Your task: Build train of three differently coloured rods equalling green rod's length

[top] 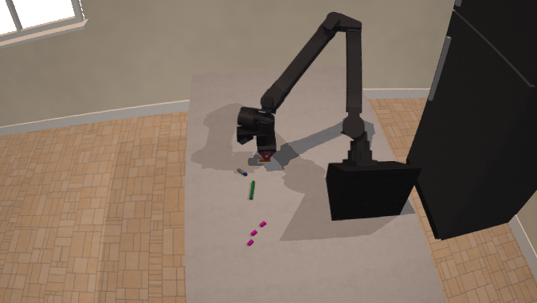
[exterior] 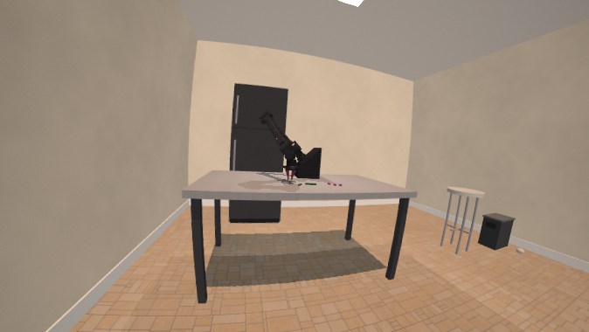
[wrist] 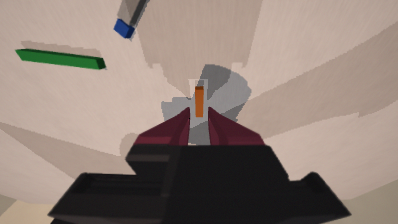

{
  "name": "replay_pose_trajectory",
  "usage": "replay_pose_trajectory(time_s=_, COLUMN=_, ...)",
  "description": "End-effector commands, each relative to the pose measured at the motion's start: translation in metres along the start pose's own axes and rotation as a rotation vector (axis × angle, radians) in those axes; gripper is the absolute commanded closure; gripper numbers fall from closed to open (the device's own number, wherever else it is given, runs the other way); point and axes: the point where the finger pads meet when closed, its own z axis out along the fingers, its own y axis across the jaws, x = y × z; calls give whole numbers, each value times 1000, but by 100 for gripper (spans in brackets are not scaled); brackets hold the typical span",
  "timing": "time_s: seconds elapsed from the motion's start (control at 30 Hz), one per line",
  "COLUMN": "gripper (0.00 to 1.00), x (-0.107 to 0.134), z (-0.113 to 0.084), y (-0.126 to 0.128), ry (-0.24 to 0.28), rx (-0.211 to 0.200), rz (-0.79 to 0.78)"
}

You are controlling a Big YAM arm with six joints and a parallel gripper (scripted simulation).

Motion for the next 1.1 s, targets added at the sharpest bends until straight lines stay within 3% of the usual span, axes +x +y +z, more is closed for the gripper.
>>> replay_pose_trajectory(time_s=0.0, gripper=77, x=-14, z=-7, y=-17, ry=-29, rx=9, rz=27)
replay_pose_trajectory(time_s=0.8, gripper=77, x=-14, z=-7, y=-17, ry=-29, rx=9, rz=27)
replay_pose_trajectory(time_s=1.07, gripper=77, x=-11, z=4, y=-9, ry=-15, rx=4, rz=14)
